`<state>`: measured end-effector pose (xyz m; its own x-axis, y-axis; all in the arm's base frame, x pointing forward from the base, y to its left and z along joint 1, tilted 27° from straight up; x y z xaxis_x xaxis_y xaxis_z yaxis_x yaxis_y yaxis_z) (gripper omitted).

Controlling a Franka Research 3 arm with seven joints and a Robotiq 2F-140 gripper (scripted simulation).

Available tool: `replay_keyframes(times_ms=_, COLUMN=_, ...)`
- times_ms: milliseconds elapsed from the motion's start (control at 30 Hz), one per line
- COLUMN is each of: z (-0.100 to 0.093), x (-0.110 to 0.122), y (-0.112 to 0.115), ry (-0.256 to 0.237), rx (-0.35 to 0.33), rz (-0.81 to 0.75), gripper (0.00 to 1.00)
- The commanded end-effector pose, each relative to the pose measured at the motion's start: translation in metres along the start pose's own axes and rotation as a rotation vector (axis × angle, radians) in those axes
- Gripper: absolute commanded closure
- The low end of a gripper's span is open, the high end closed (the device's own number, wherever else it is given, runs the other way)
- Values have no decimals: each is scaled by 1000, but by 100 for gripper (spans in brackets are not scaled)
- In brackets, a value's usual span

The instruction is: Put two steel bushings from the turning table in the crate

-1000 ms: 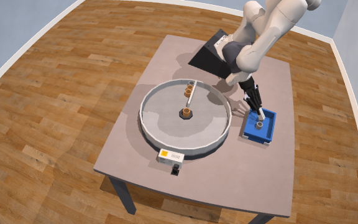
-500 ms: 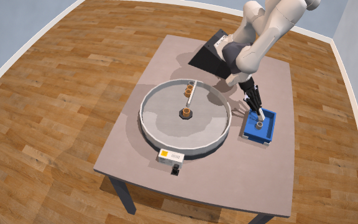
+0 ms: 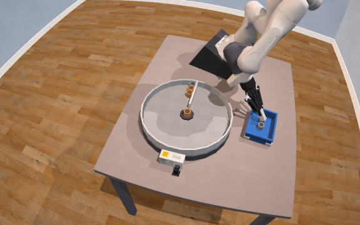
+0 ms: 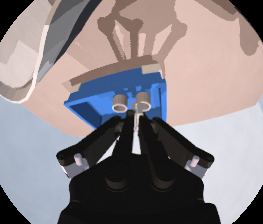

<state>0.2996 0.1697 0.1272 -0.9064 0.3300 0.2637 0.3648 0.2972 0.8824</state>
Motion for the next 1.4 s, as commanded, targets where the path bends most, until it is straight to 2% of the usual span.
replay_keyframes(times_ms=0, z=1, x=-1, y=0, ry=-1, rx=1, rz=-8, gripper=100)
replay_keyframes(times_ms=633, z=1, x=-1, y=0, ry=-1, rx=1, rz=-8, gripper=100)
replay_keyframes(times_ms=667, z=1, x=-1, y=0, ry=-1, rx=1, rz=-8, gripper=93)
replay_keyframes(times_ms=1367, z=1, x=-1, y=0, ry=-1, rx=1, rz=-8, gripper=93)
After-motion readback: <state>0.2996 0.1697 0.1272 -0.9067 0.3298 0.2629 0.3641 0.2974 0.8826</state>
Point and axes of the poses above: the point where the finger pads meet when closed, its own z axis out along the fingers, its own x axis across the jaws, y = z × x, the point moved 10 cm from there along -z, back along the fingers, and after that the axes turned 12 degrees about z, right-handed, at the moved point
